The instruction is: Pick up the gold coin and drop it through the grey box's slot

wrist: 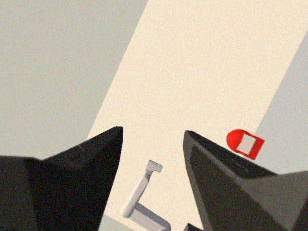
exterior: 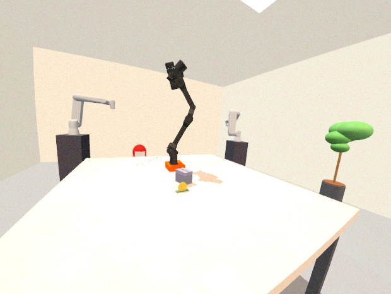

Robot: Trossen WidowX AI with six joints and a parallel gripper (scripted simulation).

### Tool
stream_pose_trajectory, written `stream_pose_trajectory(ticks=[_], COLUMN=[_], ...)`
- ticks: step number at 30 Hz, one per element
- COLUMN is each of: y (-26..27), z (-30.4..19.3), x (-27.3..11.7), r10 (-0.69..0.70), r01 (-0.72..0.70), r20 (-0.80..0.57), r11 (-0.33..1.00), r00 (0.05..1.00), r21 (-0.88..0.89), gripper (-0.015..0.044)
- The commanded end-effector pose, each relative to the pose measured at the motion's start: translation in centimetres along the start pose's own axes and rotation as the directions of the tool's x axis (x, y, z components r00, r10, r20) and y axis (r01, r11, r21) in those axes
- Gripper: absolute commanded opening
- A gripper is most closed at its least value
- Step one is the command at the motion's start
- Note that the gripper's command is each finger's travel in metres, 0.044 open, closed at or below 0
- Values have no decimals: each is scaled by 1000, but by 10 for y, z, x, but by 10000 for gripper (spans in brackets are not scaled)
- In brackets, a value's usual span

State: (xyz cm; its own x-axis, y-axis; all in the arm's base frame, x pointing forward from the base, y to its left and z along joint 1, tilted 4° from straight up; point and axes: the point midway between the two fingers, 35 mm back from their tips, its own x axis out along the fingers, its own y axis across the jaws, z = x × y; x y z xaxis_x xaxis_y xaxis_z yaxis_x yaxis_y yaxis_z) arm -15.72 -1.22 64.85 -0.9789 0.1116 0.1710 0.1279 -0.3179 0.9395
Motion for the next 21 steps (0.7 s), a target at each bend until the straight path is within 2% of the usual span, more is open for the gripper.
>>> stream_pose_trajectory(ticks=[1,6,11,16,21], y=[12,24,28,25,17], z=[-60,-133,-203,-259,-291], x=[-3,-26,-70,-129,-194], r10=[65,139,186,202,197], r01=[-100,-312,-568,-791,-920], r20=[-164,-388,-602,-780,-900], r11=[972,847,621,329,41], r00=[984,911,776,592,389], r21=[-215,-431,-540,-516,-389], gripper=[161,161,161,161,161])
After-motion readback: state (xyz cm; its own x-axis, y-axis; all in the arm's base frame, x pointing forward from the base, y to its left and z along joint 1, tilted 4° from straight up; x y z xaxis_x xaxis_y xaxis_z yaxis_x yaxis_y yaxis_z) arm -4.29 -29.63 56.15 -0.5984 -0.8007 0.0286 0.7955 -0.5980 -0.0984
